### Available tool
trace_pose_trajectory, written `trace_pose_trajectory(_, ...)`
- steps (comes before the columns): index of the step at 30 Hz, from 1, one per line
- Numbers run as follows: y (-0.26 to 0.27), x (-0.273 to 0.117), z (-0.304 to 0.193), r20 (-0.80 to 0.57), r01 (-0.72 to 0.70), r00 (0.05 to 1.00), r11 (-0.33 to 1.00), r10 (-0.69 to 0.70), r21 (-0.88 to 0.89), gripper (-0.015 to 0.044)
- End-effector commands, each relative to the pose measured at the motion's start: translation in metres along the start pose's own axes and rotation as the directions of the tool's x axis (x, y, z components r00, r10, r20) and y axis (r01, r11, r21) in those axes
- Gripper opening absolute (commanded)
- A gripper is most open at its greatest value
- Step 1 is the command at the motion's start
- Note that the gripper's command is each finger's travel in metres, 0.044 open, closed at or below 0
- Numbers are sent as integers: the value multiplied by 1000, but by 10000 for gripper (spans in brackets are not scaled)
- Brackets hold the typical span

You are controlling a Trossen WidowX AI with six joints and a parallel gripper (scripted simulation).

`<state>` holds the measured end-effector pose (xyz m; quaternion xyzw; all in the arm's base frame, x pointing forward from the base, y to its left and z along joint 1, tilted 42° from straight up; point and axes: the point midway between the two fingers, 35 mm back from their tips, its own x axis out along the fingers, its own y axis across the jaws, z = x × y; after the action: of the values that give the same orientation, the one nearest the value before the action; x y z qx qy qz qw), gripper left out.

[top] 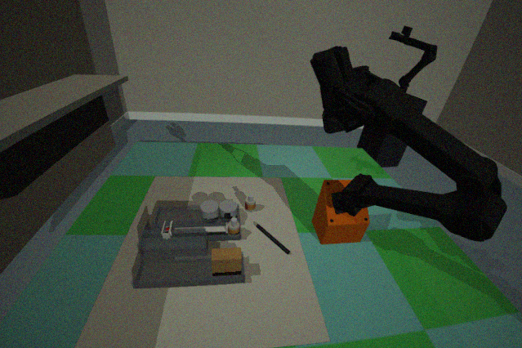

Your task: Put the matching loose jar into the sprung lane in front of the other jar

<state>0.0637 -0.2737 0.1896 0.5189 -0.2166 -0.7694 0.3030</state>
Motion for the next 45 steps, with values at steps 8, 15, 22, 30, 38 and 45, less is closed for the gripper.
trace_pose_trajectory(8,-64,44,-127,-291,-89,845,418,-449,-904,440)
trace_pose_trajectory(15,-106,47,-177,-365,-445,666,47,-650,-894,440)
trace_pose_trajectory(22,-150,44,-218,-391,-789,443,-144,-807,-597,440)
trace_pose_trajectory(30,-197,34,-260,-383,-986,162,-139,-910,-88,440)
trace_pose_trajectory(38,-221,29,-271,-370,-984,29,-92,-929,153,440)
trace_pose_trajectory(45,-220,28,-272,-370,-984,29,-92,-929,153,440)
